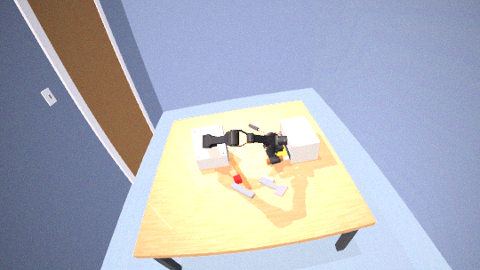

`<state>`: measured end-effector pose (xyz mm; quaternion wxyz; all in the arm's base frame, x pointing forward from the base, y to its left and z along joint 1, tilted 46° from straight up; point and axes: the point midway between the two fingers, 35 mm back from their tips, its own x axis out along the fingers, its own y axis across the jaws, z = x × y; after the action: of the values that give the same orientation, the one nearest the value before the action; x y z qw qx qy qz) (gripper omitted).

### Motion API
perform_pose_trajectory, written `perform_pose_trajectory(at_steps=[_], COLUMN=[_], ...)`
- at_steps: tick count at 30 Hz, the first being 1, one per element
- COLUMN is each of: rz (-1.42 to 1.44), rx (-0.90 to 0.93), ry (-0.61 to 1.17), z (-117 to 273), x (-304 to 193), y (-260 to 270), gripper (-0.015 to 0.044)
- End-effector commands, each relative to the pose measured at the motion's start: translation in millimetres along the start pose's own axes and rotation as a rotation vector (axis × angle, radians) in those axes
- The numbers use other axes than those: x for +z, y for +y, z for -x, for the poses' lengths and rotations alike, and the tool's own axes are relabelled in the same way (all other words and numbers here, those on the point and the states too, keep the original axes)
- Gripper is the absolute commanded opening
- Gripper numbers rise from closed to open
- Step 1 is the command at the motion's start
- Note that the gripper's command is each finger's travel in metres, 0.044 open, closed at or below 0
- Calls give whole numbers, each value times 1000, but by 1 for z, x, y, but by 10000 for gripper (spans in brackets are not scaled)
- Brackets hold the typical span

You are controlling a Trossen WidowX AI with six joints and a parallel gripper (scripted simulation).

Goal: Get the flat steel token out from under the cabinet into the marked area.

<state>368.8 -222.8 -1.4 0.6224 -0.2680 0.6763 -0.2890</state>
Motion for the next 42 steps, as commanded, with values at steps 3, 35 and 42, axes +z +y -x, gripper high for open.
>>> perform_pose_trajectory(at_steps=[3, 35, 42], rz=[4, 4, 4], rx=[6, 7, 7], ry=[-2, -2, -2], z=[-1, -1, -1], x=[1, 1, 0], y=[11, 37, 36], gripper=[0, 0, 0])
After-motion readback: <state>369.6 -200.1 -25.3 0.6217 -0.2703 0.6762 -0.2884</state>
